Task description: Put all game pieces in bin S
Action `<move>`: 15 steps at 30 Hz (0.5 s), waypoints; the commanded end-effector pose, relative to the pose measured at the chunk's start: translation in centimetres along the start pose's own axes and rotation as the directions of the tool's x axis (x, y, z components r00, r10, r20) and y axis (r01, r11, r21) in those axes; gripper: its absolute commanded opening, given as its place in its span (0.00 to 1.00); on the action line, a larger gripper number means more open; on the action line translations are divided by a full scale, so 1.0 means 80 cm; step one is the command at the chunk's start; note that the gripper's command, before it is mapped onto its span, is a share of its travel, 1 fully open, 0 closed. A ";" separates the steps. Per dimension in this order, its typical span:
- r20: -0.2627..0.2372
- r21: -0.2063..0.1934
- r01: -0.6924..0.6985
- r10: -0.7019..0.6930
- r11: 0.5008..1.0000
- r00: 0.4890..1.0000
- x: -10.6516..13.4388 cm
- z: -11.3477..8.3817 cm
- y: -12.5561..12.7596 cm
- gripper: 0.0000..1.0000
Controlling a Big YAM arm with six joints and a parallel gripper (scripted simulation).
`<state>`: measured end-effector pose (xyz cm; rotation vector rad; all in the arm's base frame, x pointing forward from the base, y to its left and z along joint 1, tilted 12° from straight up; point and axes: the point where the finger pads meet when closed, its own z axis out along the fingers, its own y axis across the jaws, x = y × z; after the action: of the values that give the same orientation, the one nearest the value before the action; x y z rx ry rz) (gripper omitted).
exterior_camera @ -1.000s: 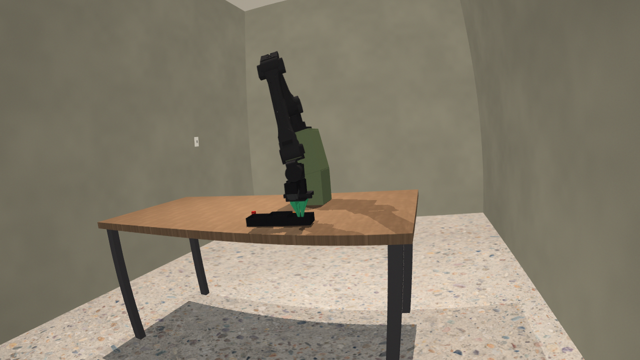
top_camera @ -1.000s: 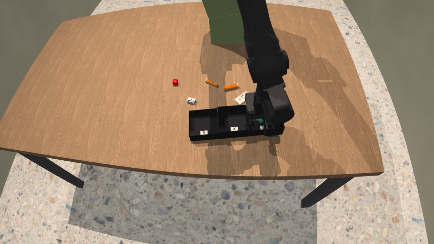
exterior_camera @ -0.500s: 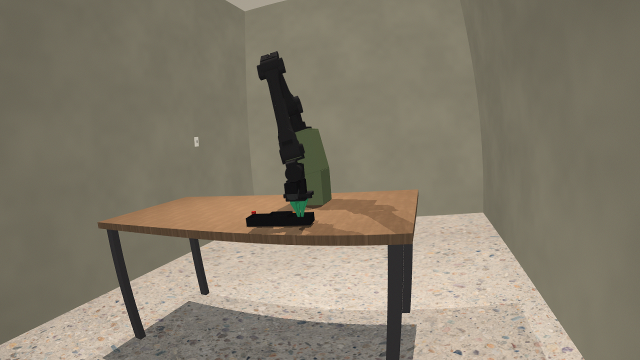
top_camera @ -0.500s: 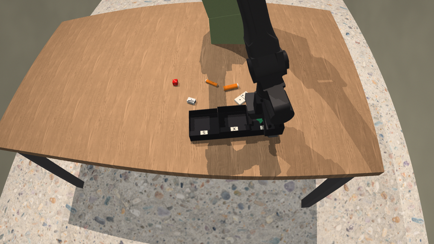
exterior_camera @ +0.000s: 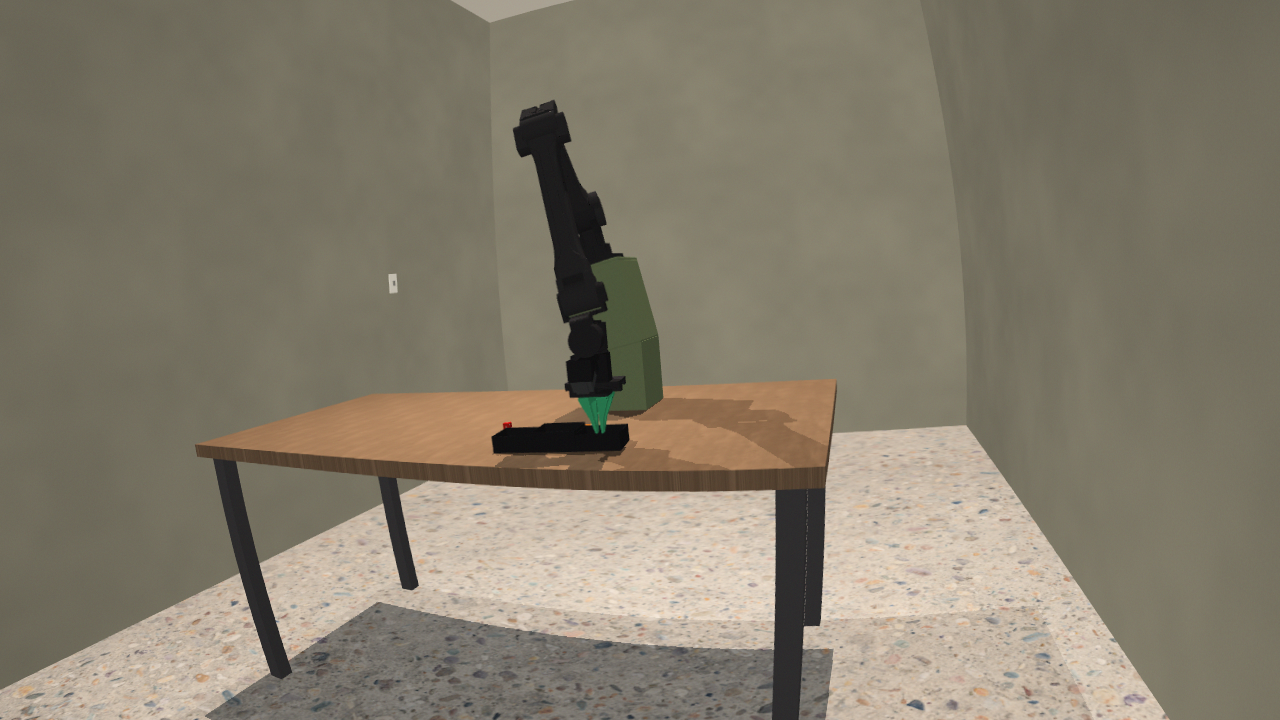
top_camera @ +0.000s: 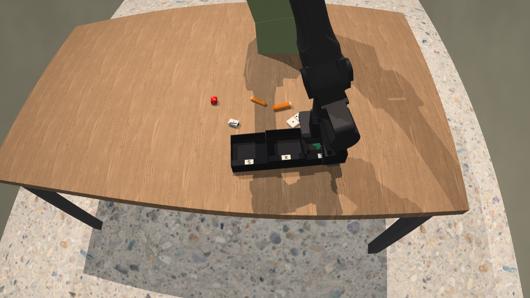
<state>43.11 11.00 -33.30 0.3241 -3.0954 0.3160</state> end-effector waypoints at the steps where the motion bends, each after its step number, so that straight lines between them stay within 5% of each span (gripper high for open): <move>1: 0.038 -0.002 -0.001 0.001 1.000 0.999 -0.019 -0.035 0.008 0.09; 15: 0.038 -0.003 -0.001 0.001 1.000 0.999 -0.018 -0.057 0.008 0.09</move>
<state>43.08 11.23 -31.61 0.3213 -3.0945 0.3169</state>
